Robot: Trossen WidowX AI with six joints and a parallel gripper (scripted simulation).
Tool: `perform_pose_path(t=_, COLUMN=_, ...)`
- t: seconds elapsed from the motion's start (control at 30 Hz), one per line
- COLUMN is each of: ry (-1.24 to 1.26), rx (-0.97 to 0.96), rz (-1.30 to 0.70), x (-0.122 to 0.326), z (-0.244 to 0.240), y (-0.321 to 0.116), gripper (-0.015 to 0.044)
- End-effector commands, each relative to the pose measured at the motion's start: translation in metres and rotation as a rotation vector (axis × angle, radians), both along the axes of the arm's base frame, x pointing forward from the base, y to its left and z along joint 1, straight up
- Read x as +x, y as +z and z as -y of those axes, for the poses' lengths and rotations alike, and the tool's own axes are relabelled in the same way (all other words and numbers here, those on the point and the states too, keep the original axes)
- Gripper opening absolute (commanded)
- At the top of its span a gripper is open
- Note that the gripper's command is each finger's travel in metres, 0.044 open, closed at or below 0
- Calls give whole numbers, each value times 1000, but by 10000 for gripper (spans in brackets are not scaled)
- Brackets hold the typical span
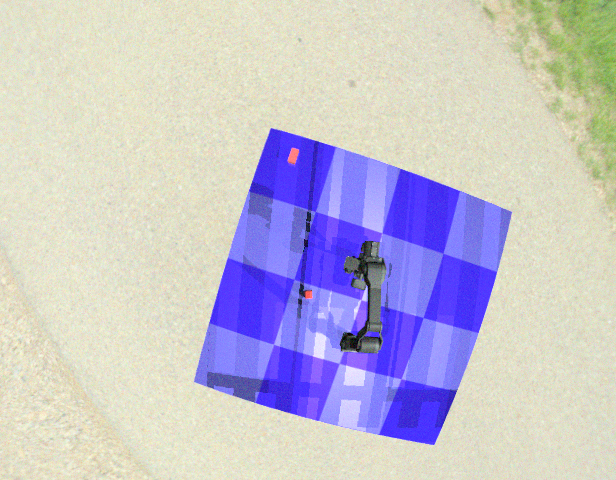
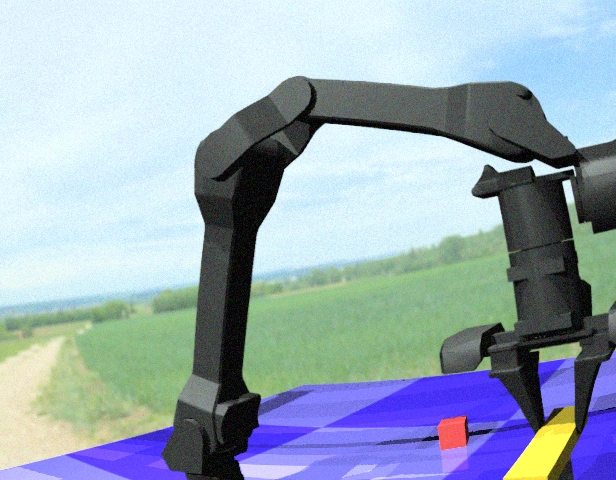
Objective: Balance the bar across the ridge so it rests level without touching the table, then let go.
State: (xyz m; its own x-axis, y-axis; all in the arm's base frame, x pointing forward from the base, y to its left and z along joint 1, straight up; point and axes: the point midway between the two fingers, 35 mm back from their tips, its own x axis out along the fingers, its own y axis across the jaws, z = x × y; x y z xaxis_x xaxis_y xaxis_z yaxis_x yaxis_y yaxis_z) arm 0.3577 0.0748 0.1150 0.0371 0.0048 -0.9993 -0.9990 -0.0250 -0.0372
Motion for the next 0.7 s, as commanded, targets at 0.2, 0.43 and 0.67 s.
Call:
perform_pose_path(t=0.2, ry=5, rx=3, rz=0, x=0, z=0, y=-1, gripper=0)
perform_pose_path(t=0.43, ry=5, rx=3, rz=0, x=0, z=0, y=-2, gripper=0)
perform_pose_path(t=0.67, ry=5, rx=3, rz=0, x=0, z=0, y=-2, gripper=0)
